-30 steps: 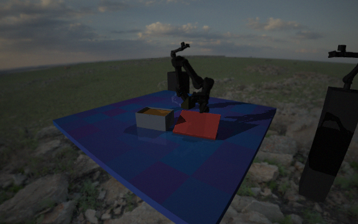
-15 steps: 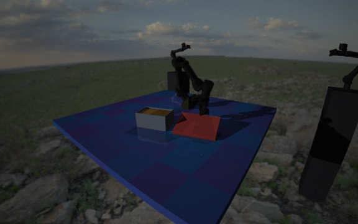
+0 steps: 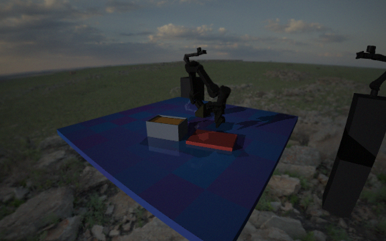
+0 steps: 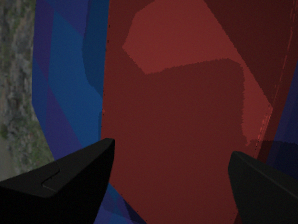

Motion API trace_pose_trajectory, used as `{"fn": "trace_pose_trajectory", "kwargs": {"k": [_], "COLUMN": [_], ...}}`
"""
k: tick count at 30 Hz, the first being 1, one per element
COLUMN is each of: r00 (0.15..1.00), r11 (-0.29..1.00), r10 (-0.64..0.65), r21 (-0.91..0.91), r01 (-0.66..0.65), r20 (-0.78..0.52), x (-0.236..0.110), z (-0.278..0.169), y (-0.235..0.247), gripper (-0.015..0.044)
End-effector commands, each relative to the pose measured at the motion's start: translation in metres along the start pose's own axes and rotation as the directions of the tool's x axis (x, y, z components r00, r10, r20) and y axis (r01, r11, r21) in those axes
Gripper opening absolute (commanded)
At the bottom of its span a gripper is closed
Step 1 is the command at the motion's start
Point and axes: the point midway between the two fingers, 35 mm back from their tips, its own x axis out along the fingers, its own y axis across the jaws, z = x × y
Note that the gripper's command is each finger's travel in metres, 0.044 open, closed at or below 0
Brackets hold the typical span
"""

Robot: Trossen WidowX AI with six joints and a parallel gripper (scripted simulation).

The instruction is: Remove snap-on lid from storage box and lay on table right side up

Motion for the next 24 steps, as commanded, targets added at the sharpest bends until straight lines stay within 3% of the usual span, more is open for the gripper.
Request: {"fn": "trace_pose_trajectory", "kwargs": {"k": [1, 5, 24], "r00": [1.0, 1.0, 1.0], "r11": [1.0, 1.0, 1.0], "r10": [-0.002, -0.002, -0.004], "r21": [0.002, 0.002, 0.002], "r01": [0.002, 0.002, 0.004], "r20": [-0.002, -0.002, -0.004], "x": [-0.003, -0.01, -0.039], "z": [0.0, 0.0, -0.001], "y": [-0.004, -0.009, -0.034], "gripper": [0.0354, 0.044, 0.044]}}
